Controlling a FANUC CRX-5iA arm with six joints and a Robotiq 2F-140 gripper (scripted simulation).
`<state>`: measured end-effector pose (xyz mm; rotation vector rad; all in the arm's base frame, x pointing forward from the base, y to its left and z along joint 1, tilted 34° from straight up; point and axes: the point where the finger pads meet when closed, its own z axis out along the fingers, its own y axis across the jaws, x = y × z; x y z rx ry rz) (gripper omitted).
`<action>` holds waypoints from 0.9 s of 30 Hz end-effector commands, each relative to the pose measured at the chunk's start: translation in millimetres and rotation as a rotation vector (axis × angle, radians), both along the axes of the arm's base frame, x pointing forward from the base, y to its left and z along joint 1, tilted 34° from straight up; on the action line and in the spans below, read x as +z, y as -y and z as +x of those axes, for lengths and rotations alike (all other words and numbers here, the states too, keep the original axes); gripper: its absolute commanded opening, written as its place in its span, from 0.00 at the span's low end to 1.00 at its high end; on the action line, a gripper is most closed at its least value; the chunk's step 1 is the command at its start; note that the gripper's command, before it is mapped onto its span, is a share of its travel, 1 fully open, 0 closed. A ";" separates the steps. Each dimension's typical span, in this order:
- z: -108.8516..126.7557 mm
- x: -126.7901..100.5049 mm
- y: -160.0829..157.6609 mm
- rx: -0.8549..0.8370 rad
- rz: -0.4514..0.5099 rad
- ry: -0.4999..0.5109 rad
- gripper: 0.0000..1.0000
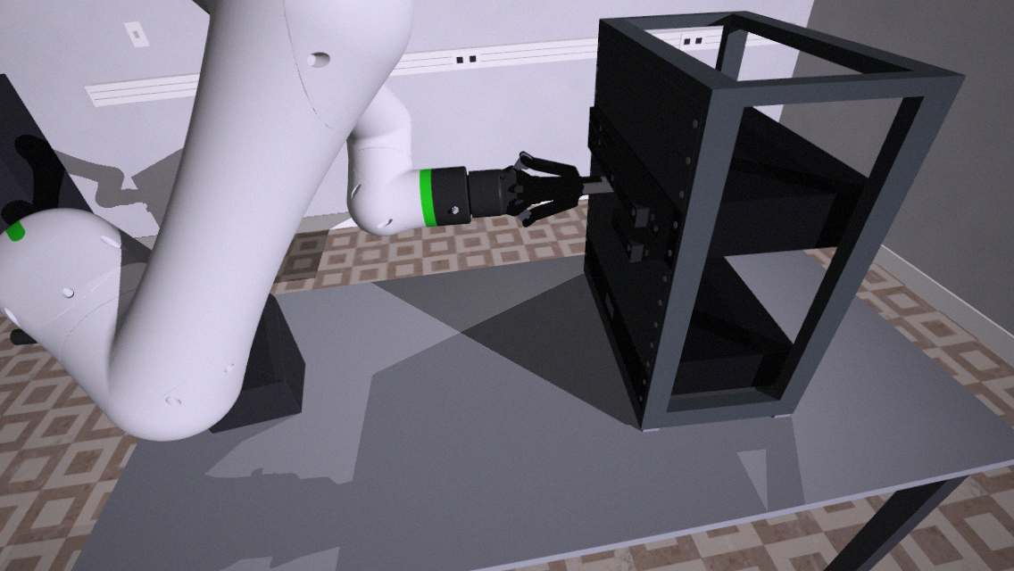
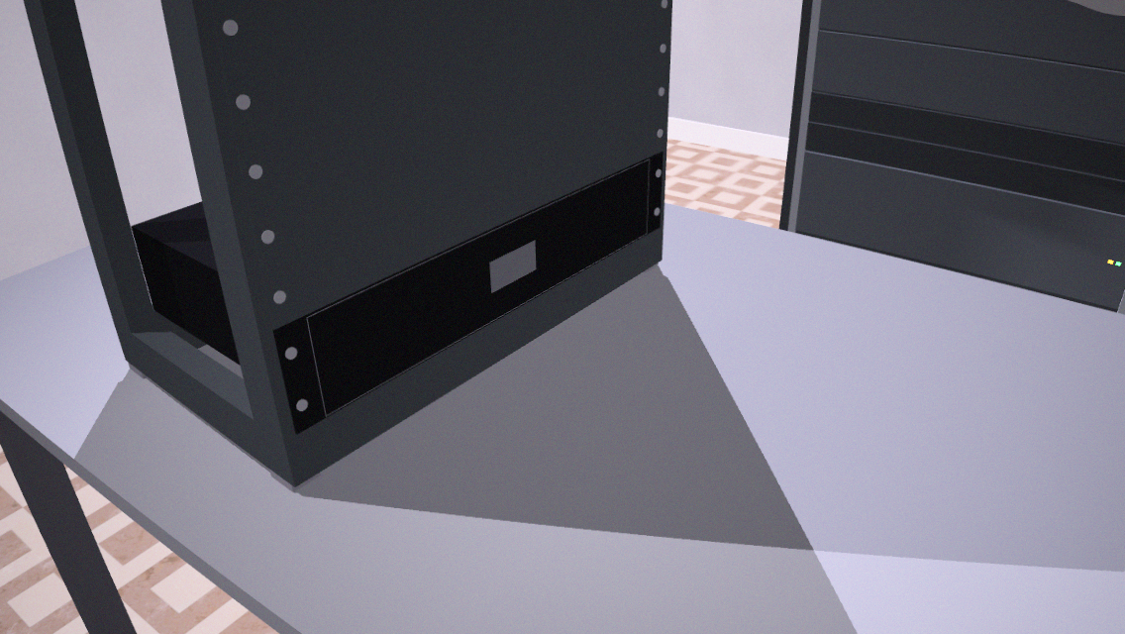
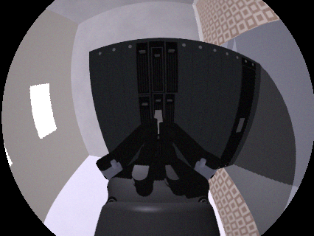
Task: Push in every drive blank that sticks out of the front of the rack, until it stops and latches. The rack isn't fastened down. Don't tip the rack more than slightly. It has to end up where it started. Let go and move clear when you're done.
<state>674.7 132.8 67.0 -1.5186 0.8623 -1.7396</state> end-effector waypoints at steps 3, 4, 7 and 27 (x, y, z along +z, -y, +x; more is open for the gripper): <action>2.0 1.0 -0.6 0.001 0.001 0.001 0.10; 2.0 1.0 -0.6 0.001 0.001 0.001 0.10; 2.3 1.0 -0.6 0.001 0.001 0.001 0.10; 5.2 1.3 -0.5 0.001 0.001 0.001 0.10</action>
